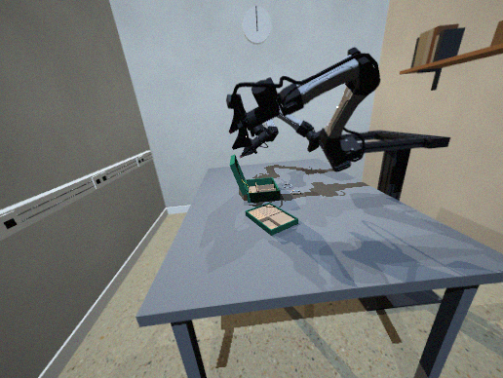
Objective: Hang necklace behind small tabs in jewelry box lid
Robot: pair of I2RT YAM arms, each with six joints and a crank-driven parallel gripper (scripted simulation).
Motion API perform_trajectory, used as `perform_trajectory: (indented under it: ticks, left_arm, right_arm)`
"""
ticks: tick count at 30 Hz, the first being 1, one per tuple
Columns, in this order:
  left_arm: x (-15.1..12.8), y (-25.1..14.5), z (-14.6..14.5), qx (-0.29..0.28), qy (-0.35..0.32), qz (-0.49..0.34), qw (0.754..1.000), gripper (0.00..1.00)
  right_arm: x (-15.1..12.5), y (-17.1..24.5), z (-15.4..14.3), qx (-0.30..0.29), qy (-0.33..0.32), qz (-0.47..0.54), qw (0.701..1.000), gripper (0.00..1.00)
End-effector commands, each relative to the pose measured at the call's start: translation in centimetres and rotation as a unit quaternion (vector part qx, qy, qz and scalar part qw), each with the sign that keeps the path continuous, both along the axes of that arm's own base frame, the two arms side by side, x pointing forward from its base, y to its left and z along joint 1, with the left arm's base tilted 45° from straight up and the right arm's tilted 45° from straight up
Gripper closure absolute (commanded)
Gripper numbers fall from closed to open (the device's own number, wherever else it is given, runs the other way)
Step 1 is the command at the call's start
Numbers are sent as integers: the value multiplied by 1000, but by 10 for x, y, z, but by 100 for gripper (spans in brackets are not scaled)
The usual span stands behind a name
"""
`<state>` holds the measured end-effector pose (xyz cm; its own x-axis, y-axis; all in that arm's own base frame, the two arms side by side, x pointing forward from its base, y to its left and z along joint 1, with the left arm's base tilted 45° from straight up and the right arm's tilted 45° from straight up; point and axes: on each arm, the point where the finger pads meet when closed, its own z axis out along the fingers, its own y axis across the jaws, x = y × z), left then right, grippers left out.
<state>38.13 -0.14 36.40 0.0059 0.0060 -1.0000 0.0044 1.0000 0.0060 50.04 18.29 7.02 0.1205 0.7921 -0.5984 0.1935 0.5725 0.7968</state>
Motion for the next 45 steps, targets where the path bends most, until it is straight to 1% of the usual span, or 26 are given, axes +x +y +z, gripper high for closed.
perform_trajectory:
  ticks: [1,12,15,17,20,21,24,32,33,35,42,43,45]
  left_arm:
    - [-6,-1,33,-1,-42,-5,999,0]
    - [-6,-1,33,-1,-42,-5,999,0]
    - [-6,-1,33,-1,-42,-5,999,0]
    - [-6,-1,33,-1,-42,-5,999,0]
    - [-6,-1,33,-1,-42,-5,999,0]
    - [-6,-1,33,-1,-42,-5,999,0]
    - [-6,-1,33,-1,-42,-5,999,0]
    - [-6,-1,33,-1,-42,-5,999,0]
    - [-6,-1,33,-1,-42,-5,999,0]
    - [-6,-1,33,-1,-42,-5,999,0]
    - [-6,-1,33,-1,-42,-5,999,0]
    - [-6,-1,32,-2,-41,-5,999,0]
    - [-5,-1,31,-2,-40,-4,999,0]
  right_arm:
    - [-9,12,21,15,-24,6,1000,96]
    - [-24,14,22,16,-24,6,1000,96]
    - [-22,13,25,14,-27,3,1000,96]
    - [-28,16,22,14,-24,6,1000,96]
    - [-26,15,25,17,-27,5,999,96]
    - [-26,10,23,15,-24,0,1000,100]
    - [-23,10,27,18,-29,-1,999,100]
    - [-24,9,19,12,-20,-1,1000,100]
    - [-27,8,20,14,-22,-2,1000,100]
    - [-22,11,25,17,-26,0,1000,100]
    - [-22,13,9,6,-8,6,1000,100]
    - [-12,1,34,6,-26,-4,1000,100]
    - [-10,0,36,-20,-12,9,1000,100]
